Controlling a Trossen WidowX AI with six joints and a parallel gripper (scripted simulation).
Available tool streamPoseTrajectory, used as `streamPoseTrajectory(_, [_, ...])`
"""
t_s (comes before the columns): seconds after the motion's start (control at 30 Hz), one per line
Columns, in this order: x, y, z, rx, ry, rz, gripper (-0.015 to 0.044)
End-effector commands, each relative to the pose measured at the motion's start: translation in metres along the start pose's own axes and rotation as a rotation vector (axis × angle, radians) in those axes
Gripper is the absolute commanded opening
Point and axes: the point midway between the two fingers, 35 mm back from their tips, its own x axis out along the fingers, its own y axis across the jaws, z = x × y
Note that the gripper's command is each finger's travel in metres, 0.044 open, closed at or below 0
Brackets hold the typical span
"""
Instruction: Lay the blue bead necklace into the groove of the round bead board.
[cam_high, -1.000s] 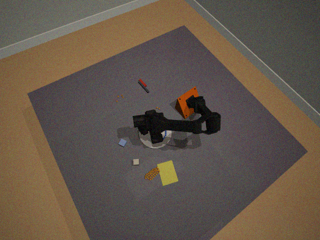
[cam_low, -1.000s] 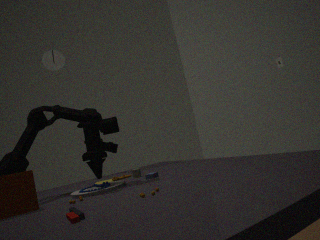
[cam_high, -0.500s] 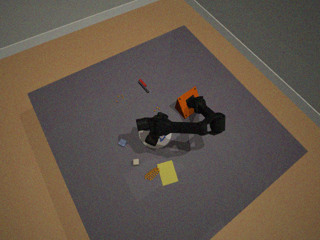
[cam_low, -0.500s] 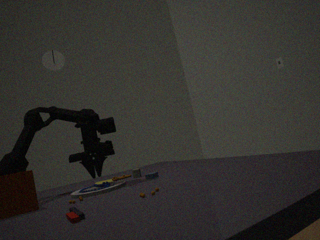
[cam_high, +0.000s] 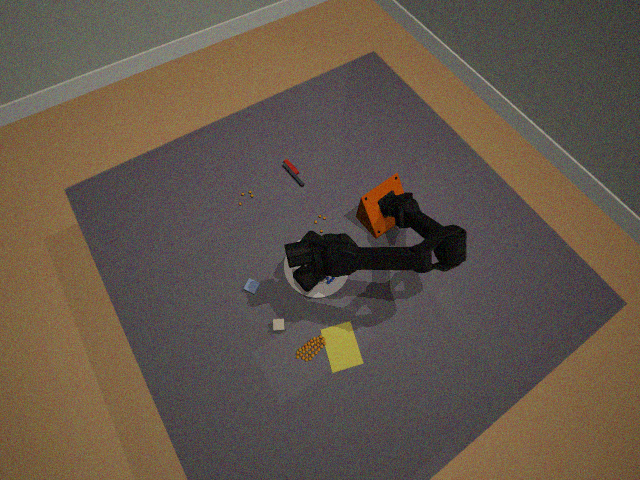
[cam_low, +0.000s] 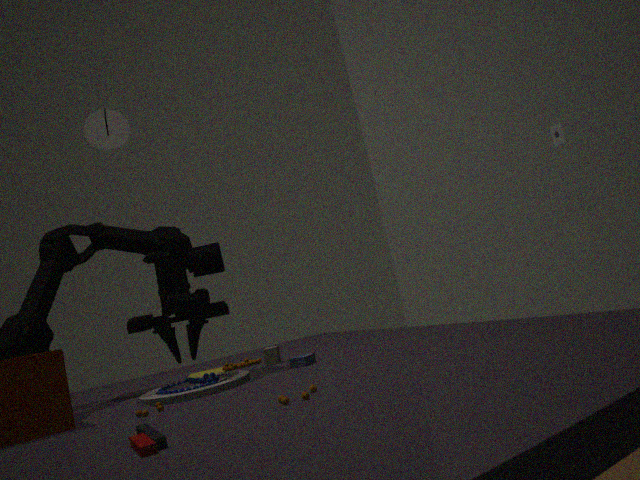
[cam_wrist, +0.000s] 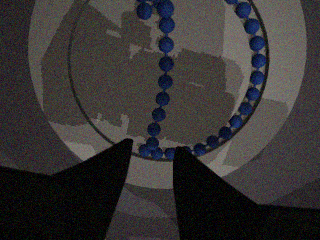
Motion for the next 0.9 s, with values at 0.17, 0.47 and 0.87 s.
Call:
streamPoseTrajectory(0.17, [0.014, 0.000, -0.003, 0.026, 0.003, 0.004, 0.0120])
streamPoseTrajectory(0.47, [0.013, 0.001, -0.002, 0.021, 0.000, 0.005, 0.0120])
streamPoseTrajectory(0.87, [0.033, 0.000, -0.003, 0.025, 0.003, 0.004, 0.0120])
